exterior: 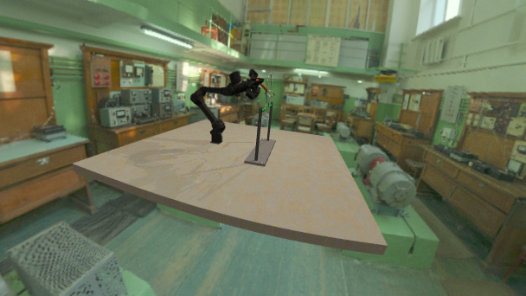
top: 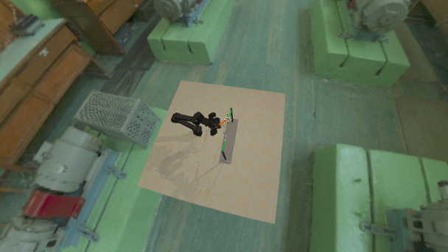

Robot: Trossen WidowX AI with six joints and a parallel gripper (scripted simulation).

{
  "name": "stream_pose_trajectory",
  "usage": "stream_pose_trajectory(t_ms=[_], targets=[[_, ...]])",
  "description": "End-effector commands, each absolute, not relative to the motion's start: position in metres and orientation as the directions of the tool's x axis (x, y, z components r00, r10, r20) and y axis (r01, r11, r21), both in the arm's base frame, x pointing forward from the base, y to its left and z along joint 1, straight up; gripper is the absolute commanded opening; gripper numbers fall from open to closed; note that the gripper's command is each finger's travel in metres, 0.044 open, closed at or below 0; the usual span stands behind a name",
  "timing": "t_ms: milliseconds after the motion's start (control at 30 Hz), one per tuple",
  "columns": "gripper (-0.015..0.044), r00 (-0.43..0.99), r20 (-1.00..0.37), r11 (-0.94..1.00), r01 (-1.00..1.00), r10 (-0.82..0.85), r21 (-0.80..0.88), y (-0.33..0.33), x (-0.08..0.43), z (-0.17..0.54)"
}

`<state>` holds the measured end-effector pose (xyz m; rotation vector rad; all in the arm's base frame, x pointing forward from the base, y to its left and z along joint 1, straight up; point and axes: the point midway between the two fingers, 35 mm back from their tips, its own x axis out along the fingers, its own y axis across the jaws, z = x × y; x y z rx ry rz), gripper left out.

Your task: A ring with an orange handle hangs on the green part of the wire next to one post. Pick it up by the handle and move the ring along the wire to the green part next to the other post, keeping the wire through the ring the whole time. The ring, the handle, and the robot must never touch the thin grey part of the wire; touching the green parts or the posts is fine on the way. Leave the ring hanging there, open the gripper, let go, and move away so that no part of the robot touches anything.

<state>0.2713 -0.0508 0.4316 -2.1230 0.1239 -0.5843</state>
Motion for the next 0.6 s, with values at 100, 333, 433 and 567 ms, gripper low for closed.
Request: stream_pose_trajectory(t_ms=[100, 333, 433, 567], targets=[[-0.015, 0.885, 0.37, -0.623, 0.123, -0.284, -0.773, -0.052, 0.272, 0.427], [-0.015, 0.885, 0.368, -0.618, 0.122, -0.287, -0.777, -0.057, 0.272, 0.422], [-0.015, 0.885, 0.361, -0.601, 0.122, -0.295, -0.79, -0.061, 0.272, 0.418], [-0.015, 0.885, 0.346, -0.566, 0.121, -0.31, -0.815, -0.066, 0.273, 0.41]])
